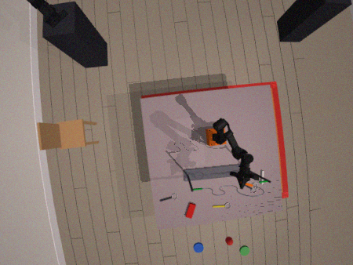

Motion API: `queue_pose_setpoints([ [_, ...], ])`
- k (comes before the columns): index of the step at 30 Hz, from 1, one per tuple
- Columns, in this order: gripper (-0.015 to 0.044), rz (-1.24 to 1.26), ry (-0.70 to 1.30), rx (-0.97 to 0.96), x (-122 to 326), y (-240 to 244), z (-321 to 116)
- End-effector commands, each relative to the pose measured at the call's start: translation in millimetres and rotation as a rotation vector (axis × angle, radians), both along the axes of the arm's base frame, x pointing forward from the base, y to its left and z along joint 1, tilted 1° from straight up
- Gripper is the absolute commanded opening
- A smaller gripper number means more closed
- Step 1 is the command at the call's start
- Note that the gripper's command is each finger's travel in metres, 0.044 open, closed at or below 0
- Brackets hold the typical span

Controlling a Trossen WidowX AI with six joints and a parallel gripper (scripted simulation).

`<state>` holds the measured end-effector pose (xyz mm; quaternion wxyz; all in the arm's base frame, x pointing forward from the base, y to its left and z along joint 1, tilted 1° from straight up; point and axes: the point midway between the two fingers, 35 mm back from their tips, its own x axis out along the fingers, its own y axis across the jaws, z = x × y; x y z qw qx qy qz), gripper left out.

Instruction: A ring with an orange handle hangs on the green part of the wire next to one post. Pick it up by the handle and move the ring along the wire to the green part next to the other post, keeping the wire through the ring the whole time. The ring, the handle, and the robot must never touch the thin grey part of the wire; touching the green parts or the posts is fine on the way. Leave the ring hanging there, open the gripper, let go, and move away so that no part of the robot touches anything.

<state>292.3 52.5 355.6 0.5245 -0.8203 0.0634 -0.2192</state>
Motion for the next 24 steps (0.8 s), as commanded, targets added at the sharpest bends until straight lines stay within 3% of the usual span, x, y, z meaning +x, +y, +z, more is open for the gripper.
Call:
queue_pose_setpoints([
  [1, -0.0150, 0.000, -0.006, 0.035, -0.7, -2.9, -5.5],
  [24, -0.0150, -0.081, -0.017, 0.417, -9.7, -11.2, -69.9],
])
